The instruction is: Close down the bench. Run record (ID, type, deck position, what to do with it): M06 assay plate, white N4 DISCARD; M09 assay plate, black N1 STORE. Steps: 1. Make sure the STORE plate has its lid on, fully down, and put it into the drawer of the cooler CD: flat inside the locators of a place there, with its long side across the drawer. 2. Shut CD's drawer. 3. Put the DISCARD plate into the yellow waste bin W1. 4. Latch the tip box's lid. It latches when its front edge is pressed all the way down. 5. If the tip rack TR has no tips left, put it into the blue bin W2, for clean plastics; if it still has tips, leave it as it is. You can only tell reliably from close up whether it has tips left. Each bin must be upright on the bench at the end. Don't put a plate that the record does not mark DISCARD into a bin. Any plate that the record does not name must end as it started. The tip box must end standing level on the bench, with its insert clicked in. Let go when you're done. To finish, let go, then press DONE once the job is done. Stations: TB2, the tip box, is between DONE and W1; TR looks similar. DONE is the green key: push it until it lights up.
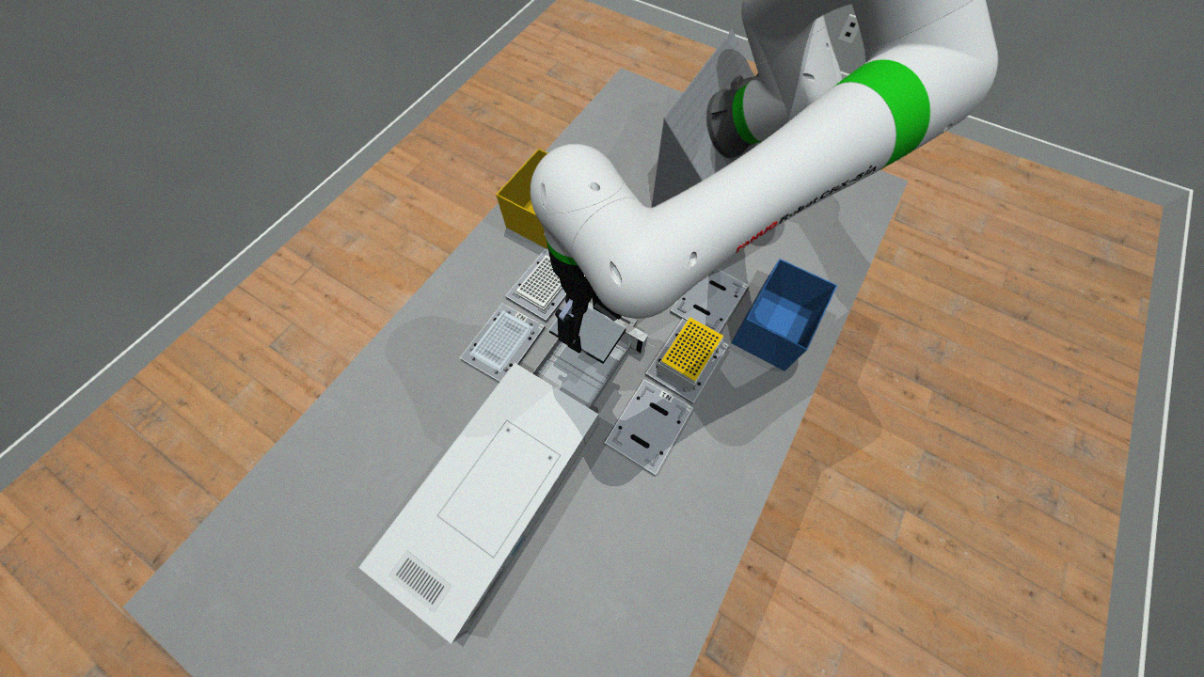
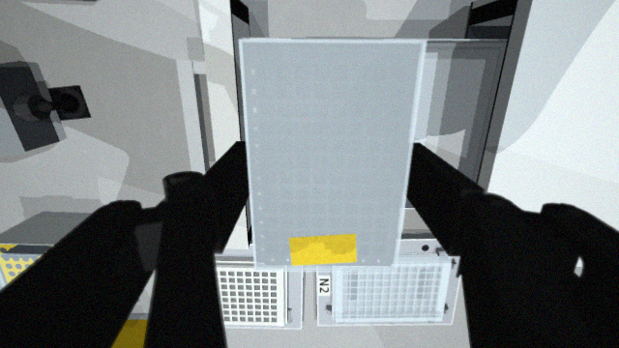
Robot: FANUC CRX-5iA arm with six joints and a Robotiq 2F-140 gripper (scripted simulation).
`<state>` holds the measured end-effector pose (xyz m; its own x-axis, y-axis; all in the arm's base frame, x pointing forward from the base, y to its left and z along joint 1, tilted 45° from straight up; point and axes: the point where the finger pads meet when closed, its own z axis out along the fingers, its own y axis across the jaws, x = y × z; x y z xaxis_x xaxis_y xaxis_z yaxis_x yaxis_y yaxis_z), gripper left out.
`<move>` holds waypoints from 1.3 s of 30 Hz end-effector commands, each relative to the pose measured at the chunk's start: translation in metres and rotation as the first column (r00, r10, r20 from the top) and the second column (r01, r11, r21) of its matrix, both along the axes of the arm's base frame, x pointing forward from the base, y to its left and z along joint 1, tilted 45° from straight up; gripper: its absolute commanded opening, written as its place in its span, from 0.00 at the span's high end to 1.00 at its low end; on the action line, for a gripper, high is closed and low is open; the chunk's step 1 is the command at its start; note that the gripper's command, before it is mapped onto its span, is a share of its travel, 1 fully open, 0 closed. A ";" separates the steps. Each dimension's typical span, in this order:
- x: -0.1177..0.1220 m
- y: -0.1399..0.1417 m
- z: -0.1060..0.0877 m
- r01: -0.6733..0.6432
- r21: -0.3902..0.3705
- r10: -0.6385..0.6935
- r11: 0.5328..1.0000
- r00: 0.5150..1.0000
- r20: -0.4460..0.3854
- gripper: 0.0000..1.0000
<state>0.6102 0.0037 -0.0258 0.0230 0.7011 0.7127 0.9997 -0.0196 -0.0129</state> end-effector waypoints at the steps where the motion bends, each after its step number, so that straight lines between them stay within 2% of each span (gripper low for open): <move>1: 0.001 0.001 -0.002 0.001 -0.001 -0.001 1.000 1.000 0.002 0.90; 39: 0.001 0.033 -0.032 0.001 -0.001 -0.001 1.000 1.000 0.002 0.90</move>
<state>0.6108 0.0358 -0.0565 0.0229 0.7011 0.7127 0.9997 -0.0197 -0.0128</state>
